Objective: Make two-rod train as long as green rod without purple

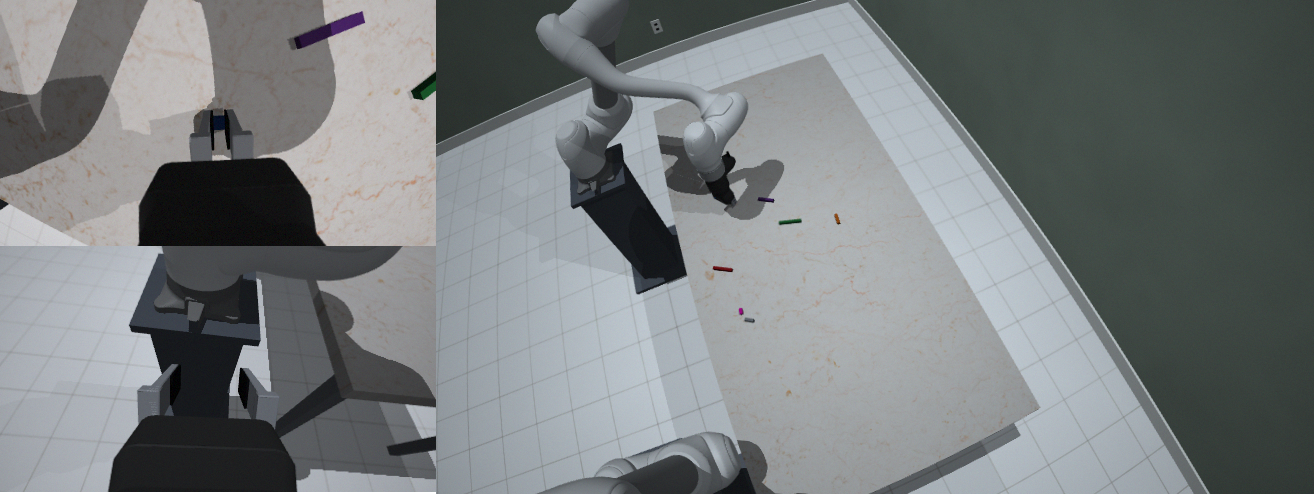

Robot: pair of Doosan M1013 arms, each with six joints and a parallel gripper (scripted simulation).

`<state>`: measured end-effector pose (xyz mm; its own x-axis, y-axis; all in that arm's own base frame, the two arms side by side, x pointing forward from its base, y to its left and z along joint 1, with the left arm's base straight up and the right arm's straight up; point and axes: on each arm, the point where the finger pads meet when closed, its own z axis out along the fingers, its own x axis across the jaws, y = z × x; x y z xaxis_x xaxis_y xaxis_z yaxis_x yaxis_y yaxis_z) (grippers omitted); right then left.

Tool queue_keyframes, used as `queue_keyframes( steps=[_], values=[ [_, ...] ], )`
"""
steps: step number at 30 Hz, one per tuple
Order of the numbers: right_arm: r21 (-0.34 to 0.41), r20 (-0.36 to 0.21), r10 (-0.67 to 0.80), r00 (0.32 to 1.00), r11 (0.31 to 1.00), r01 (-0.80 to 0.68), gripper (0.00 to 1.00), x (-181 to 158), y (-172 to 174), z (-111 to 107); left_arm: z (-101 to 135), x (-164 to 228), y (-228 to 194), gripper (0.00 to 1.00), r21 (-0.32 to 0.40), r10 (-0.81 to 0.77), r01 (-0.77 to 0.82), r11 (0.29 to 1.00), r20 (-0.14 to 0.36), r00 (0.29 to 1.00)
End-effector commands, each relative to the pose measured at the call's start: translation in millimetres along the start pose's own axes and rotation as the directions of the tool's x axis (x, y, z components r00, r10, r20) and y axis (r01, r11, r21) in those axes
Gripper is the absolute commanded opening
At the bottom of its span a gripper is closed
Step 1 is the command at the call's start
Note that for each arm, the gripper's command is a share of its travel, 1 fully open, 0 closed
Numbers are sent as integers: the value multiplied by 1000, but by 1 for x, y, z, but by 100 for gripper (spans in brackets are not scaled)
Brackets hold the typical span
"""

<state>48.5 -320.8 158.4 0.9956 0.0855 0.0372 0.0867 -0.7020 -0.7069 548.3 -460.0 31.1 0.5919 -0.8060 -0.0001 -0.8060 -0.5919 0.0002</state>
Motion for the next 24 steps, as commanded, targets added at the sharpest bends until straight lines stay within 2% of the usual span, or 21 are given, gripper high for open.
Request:
queue_keyframes(
  steps=[1,24],
  values=[
    [-1,0,0,1000,1000,0,100,0,0,-1,1,1,0,24,1,0,0,1000,-1,1000],
    [-1,0,0,1000,1000,0,100,0,0,-1,9,1,0,24,1,0,0,1000,-1,1000]
  ],
)
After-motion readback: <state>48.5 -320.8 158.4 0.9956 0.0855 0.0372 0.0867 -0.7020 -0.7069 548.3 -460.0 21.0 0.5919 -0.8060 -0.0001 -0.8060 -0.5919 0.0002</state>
